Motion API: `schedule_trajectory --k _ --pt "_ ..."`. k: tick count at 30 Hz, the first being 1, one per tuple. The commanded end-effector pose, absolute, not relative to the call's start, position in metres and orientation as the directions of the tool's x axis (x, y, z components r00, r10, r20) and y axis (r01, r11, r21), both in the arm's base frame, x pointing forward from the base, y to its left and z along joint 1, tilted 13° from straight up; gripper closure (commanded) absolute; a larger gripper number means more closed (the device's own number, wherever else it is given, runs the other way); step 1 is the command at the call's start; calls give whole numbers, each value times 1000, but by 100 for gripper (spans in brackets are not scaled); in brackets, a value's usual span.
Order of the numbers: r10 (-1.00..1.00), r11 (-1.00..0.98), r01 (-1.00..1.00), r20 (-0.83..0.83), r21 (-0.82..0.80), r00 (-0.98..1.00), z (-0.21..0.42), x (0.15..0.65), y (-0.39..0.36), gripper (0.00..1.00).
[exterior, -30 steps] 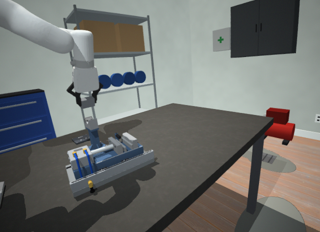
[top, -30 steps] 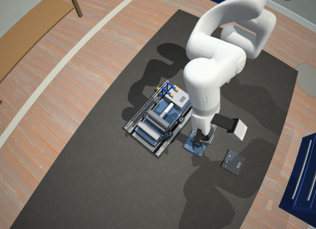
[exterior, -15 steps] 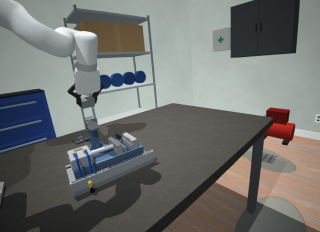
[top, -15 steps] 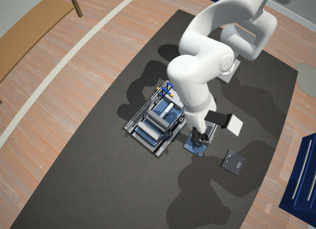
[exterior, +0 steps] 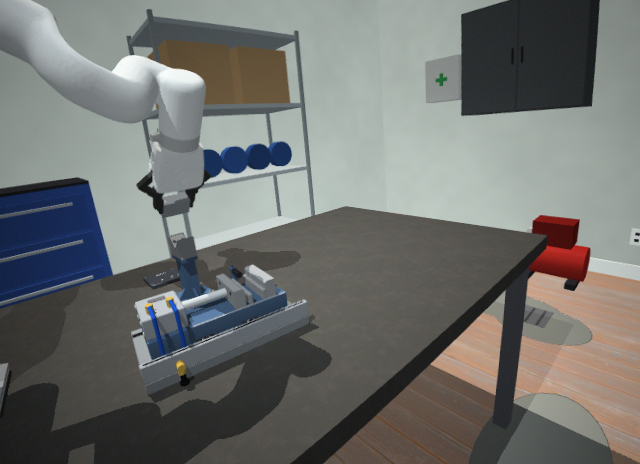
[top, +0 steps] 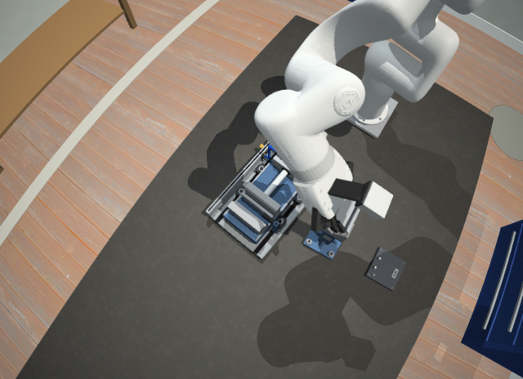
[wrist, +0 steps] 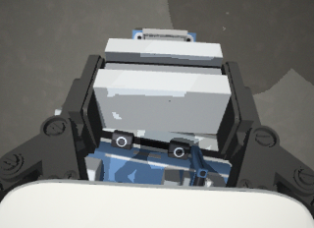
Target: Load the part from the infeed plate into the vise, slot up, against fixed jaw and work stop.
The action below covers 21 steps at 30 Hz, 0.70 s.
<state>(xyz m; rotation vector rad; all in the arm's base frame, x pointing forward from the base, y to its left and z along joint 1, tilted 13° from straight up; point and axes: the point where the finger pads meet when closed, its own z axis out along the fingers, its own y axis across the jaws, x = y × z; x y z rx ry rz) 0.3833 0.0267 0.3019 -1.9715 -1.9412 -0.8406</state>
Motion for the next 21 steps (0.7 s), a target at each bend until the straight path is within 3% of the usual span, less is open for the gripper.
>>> schedule_trajectory --k 1,21 --pt "793 -79 973 605 218 -71 303 384 26 100" --pt "734 -79 973 673 217 -91 302 384 25 100"
